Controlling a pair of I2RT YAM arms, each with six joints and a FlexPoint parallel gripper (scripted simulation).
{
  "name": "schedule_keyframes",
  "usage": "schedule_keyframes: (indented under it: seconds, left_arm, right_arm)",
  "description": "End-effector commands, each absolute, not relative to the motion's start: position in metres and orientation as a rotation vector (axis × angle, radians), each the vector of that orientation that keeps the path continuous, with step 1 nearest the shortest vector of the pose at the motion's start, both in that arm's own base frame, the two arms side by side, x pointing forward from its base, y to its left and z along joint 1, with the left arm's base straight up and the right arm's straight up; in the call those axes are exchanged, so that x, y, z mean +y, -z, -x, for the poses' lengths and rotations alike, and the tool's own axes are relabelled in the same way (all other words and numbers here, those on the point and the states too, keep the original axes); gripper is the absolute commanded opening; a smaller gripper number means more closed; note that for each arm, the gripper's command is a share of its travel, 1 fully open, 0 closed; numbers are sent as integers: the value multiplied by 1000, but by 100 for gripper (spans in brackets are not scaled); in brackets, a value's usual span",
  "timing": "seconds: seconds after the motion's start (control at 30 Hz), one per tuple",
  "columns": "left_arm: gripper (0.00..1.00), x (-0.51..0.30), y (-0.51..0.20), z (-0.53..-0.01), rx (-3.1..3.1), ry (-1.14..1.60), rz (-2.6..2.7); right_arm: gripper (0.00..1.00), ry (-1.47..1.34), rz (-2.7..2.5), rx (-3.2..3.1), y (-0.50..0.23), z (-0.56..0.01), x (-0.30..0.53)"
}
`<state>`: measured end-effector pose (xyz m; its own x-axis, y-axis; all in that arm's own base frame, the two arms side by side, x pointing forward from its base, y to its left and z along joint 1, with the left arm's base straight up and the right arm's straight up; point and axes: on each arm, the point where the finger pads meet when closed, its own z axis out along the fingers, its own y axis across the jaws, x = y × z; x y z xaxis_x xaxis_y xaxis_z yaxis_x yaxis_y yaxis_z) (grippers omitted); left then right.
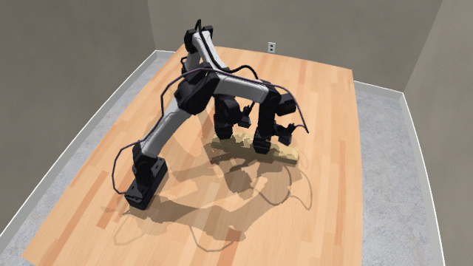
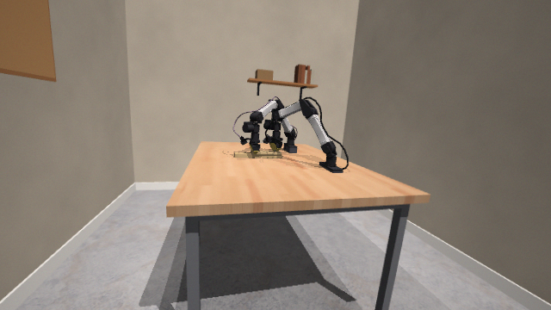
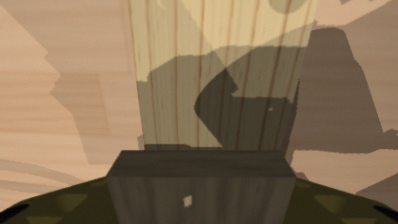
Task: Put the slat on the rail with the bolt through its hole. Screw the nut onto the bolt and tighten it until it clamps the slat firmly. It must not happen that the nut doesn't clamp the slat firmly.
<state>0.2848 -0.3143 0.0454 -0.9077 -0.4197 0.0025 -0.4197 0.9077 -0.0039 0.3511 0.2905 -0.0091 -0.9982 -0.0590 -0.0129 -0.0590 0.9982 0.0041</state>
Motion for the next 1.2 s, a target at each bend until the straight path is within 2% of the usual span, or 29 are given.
schedule_keyframes:
  seconds: [0.0,0.07,0.73,1.17]
  left_arm:
    - [36,-315,-40,-286,-3076,-10,-685]
    - [36,-315,-39,-286,-3076,-10,-685]
    - [11,-316,-50,-287,-3074,-28,-681]
    - [11,-316,-50,-287,-3074,-28,-681]
  right_arm:
    - [67,-23,94,3115,4,-354,292]
    - [67,-23,94,3115,4,-354,292]
    - [67,-23,94,3115,4,-354,292]
    - [67,-23,94,3115,4,-354,292]
